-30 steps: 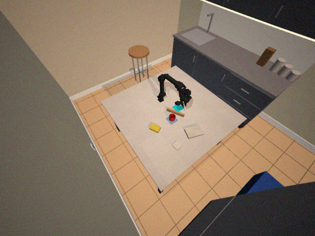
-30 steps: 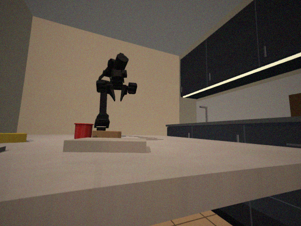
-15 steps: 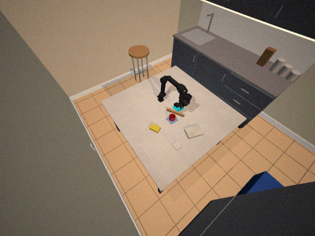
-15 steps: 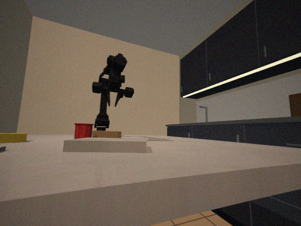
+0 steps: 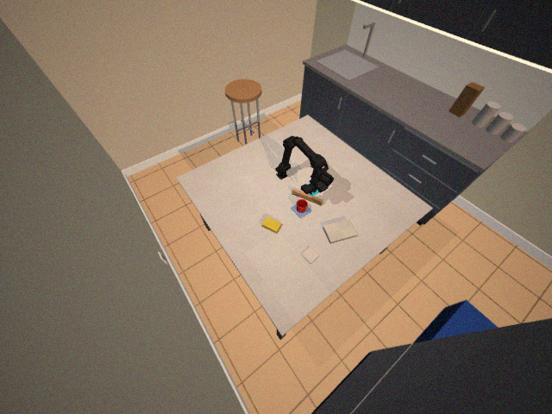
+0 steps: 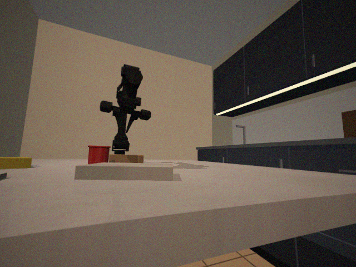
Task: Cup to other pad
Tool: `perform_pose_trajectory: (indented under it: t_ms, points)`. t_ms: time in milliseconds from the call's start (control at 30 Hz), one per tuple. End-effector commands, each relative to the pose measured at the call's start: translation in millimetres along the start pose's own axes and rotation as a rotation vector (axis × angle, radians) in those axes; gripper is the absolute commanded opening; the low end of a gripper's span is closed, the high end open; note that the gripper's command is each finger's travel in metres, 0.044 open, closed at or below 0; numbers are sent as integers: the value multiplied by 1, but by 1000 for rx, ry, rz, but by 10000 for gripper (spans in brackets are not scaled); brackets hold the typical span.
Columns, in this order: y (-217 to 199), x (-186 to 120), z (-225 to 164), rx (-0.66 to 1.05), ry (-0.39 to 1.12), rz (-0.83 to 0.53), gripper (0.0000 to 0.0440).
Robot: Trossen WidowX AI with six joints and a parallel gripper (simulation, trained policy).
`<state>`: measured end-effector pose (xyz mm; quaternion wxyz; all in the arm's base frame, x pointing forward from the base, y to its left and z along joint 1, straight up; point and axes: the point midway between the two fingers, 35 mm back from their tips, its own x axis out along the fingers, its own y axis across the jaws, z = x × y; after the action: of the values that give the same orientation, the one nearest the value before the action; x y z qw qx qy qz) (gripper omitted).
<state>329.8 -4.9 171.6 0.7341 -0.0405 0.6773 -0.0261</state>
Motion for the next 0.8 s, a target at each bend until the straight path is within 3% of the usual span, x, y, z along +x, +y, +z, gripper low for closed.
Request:
perform_pose_trajectory:
  t_ms: [0,767]
  points:
    - [-8,6,-1,-18,29,-12,119]
    - [-38,78,-14,-136,160,-4,162]
